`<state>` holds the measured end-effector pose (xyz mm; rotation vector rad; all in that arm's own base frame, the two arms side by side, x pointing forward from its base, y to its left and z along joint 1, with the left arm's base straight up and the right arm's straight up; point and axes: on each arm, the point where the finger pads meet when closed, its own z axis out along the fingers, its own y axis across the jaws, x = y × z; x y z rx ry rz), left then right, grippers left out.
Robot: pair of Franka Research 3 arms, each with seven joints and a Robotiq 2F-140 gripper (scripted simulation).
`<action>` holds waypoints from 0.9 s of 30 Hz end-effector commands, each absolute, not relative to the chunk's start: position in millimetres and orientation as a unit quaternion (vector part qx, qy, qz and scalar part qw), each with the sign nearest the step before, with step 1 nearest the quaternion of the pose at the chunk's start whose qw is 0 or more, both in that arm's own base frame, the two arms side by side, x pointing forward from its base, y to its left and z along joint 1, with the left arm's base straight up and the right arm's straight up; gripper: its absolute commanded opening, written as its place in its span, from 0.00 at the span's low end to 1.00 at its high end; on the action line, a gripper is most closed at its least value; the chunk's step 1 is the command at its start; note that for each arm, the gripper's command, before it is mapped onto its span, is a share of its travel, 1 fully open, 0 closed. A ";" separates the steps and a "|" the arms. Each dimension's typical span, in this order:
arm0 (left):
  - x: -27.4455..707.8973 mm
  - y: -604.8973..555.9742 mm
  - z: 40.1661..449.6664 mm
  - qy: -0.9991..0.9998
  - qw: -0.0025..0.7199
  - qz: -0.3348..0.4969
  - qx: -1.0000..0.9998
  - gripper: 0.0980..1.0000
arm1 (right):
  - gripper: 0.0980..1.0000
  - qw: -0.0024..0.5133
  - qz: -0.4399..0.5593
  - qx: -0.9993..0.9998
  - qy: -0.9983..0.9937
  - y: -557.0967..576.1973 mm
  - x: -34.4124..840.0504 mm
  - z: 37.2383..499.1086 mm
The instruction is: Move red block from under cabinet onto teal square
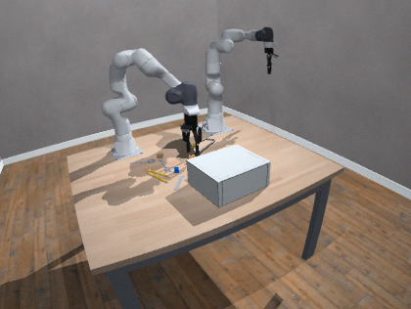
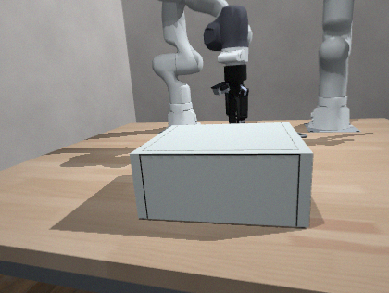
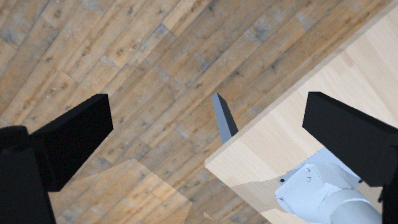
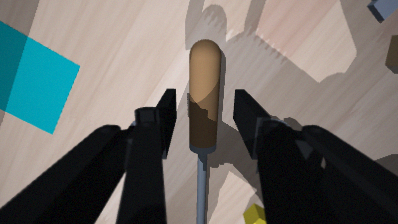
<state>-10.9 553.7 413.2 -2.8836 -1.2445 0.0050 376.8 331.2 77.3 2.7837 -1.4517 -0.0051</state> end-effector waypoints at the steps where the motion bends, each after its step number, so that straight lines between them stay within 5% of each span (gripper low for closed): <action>1: -10.9 553.7 413.2 -0.396 0.001 0.002 -0.918 1.00 | 0.34 0.000 0.000 0.885 -0.465 331.4 378.8 77.6; 27: -10.9 553.7 413.2 -0.396 0.001 0.002 -0.918 1.00 | 0.34 0.000 0.000 0.885 -0.465 331.4 378.8 65.8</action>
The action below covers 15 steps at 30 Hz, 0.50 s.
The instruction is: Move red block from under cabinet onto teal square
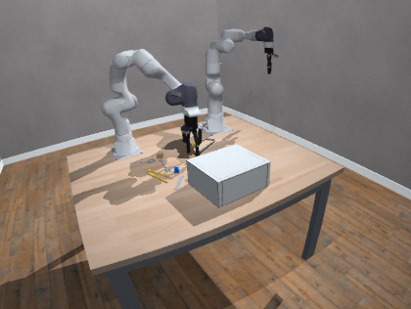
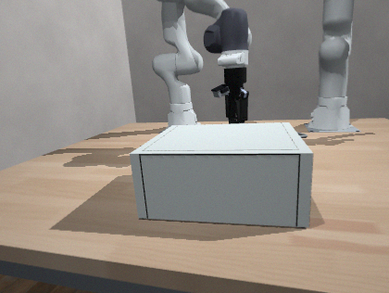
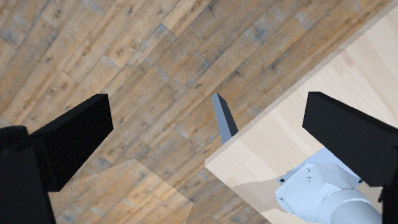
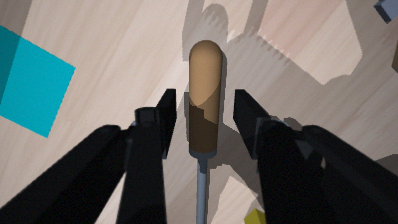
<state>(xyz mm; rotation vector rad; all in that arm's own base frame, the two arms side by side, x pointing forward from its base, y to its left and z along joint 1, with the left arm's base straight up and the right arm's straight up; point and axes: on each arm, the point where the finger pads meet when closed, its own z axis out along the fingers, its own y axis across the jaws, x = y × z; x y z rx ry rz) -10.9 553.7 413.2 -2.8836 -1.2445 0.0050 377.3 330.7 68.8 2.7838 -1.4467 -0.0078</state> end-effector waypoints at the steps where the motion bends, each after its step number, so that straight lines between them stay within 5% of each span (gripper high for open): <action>1: -10.9 553.7 413.2 -0.396 0.001 0.002 -0.918 1.00 | 0.34 0.000 0.000 0.885 -0.465 331.4 378.8 64.6; 15: -10.9 553.7 413.2 -0.396 0.001 0.002 -0.918 1.00 | 0.34 0.000 0.000 0.885 -0.465 331.4 378.8 48.6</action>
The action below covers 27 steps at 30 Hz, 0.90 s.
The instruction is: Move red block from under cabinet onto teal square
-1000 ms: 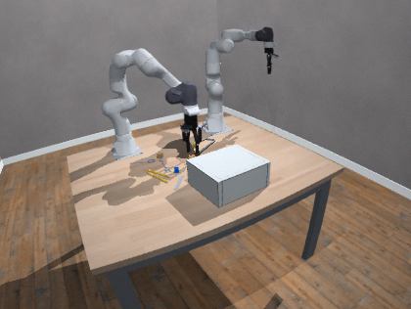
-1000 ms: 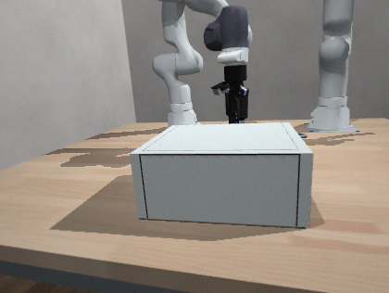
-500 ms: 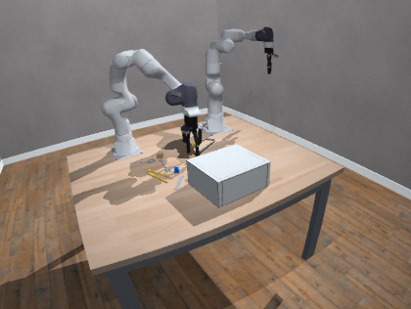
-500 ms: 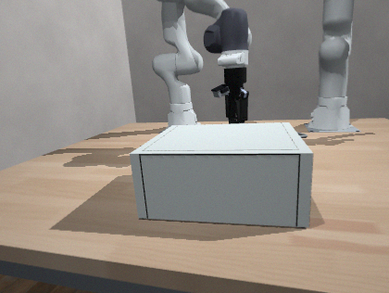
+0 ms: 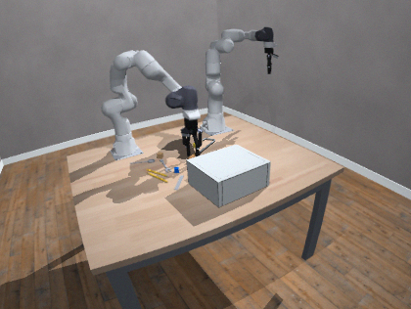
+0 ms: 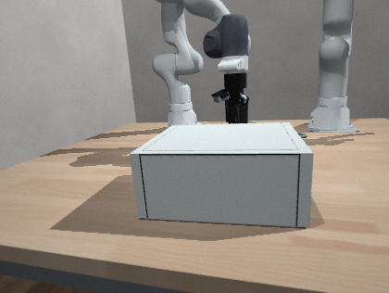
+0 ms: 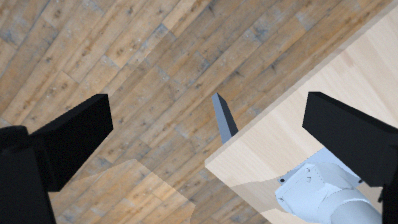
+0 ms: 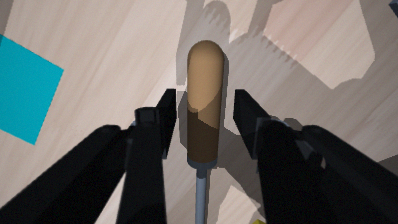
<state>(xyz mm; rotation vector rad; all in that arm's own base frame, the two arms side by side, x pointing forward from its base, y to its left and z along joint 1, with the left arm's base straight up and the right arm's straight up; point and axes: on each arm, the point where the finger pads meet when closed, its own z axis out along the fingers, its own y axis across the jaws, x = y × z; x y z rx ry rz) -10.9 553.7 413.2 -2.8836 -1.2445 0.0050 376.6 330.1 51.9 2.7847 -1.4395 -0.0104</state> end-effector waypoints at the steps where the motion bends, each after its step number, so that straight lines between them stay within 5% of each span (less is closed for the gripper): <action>1: -10.9 553.7 413.2 -0.396 0.001 0.002 -0.918 1.00 | 0.34 0.000 0.000 0.885 -0.465 331.4 378.8 47.3; 27: -10.9 553.7 413.2 -0.396 0.001 0.002 -0.918 1.00 | 0.34 0.000 0.000 0.885 -0.465 331.4 378.8 33.8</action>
